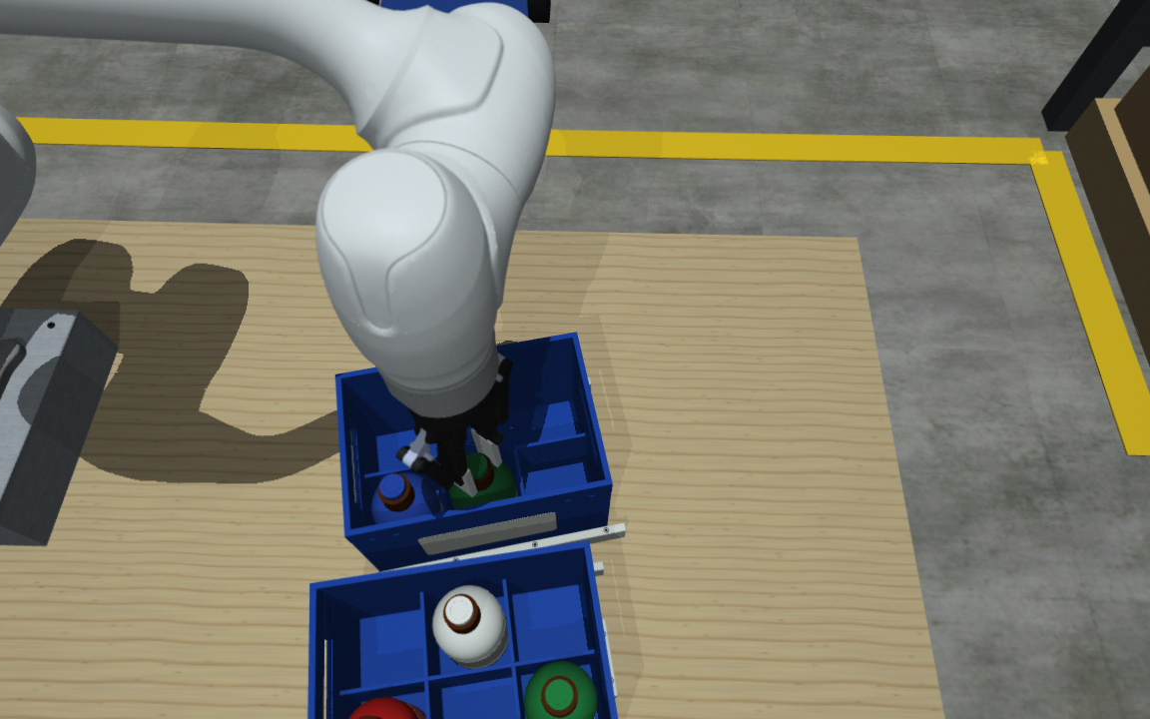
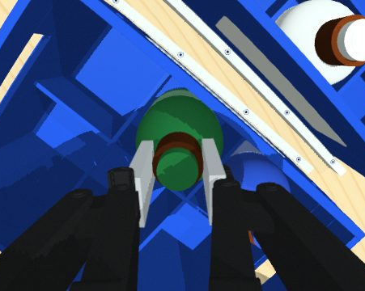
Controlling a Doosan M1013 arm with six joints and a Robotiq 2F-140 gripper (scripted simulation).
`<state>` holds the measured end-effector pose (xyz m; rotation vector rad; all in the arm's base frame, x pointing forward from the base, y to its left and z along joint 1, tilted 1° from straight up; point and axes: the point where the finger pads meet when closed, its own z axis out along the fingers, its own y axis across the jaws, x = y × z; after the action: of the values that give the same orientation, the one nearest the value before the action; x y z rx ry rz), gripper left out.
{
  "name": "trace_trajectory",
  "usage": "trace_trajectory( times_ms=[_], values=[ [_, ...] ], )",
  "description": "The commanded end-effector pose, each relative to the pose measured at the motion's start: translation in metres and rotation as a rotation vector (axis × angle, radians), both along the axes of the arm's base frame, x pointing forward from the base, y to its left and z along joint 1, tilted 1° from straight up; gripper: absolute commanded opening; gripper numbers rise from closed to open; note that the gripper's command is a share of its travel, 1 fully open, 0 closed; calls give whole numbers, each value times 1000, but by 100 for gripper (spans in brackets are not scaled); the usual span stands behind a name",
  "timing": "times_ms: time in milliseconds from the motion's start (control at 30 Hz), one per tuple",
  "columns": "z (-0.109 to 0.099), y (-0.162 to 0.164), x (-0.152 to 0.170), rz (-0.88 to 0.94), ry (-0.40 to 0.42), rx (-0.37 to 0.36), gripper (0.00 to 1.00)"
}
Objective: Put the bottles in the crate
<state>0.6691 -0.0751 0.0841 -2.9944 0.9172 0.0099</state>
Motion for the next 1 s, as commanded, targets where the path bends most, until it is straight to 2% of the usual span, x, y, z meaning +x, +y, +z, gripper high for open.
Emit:
trace_trajectory(
  times_ms=[0, 967],
  values=[
    [0, 0, 0, 0, 0, 0, 0],
    [-13, 0, 0, 0, 0, 0, 0]
  ],
)
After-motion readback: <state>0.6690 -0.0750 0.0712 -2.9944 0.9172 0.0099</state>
